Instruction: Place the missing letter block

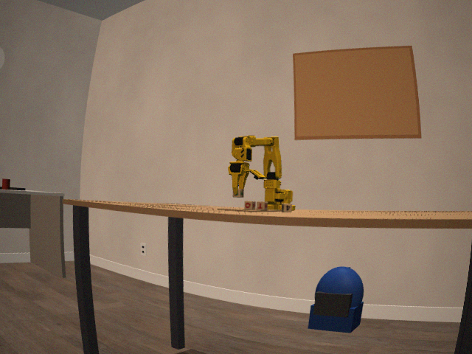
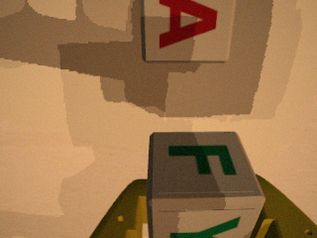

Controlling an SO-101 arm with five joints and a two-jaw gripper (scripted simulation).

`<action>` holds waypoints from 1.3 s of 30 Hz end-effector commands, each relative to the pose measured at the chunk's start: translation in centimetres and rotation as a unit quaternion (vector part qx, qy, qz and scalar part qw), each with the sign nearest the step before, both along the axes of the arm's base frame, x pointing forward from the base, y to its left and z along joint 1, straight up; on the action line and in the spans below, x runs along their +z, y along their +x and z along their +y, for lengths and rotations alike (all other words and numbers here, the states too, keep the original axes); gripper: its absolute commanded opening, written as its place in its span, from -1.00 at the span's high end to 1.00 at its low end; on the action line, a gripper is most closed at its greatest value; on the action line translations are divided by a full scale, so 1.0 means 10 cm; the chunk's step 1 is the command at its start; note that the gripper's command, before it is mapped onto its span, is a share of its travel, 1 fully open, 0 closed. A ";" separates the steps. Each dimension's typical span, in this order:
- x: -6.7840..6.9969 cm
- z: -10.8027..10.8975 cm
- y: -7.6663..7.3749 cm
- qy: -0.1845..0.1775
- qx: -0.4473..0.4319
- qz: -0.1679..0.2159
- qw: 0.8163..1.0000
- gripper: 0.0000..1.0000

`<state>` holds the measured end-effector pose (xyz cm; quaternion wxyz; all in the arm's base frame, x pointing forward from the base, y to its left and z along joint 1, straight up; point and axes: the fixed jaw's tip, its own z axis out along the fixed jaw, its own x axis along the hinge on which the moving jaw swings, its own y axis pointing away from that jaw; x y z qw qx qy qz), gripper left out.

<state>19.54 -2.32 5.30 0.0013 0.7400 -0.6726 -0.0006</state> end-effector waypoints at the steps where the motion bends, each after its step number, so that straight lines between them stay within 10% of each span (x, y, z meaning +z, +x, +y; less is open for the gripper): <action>1: 0.13 -0.01 0.10 -0.005 0.003 -0.048 0.999 1.00; 39: 0.01 -0.02 0.09 -0.005 0.002 -0.048 0.999 1.00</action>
